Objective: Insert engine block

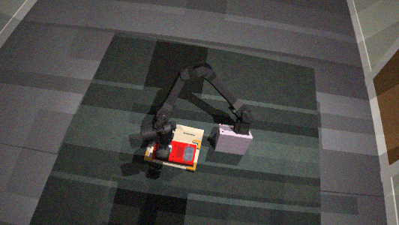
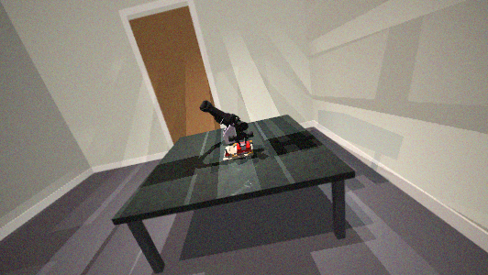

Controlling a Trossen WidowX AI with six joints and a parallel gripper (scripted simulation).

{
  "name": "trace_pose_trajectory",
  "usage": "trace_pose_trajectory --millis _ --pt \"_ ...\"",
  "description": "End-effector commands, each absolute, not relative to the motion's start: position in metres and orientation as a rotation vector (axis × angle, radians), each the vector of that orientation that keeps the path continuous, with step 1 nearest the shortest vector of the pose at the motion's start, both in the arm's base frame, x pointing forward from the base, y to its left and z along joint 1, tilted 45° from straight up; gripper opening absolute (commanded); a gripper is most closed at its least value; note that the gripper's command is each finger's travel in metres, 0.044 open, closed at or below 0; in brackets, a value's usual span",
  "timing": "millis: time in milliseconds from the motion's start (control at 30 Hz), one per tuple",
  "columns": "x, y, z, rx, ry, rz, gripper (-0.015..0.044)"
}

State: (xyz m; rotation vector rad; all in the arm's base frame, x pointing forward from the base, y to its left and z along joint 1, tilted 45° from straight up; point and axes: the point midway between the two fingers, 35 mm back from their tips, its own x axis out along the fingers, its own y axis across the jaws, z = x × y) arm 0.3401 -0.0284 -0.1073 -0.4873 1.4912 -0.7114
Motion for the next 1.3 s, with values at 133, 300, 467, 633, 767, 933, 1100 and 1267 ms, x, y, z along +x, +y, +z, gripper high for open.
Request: trace_pose_trajectory --millis 133,300,467,633,767,933,1100,1267 --pt "0.340 -0.030 -0.109 -0.496 1.490 -0.710 0.0158" --pt "0.340 -0.029 -0.108 -0.489 1.491 -0.712 0.0289" --pt "0.340 -0.029 -0.108 -0.489 1.491 -0.712 0.0420" --pt "0.340 -0.029 -0.108 -0.489 1.491 -0.712 0.0440" --pt "0.340 -0.029 -0.108 -0.489 1.491 -0.712 0.0440" --pt "0.339 -0.019 -0.097 -0.496 1.490 -0.710 0.0440" --pt "0.339 -0.019 -0.097 -0.496 1.490 -0.710 0.0361" --pt "0.339 -0.019 -0.097 -0.496 1.490 -0.710 0.0230"
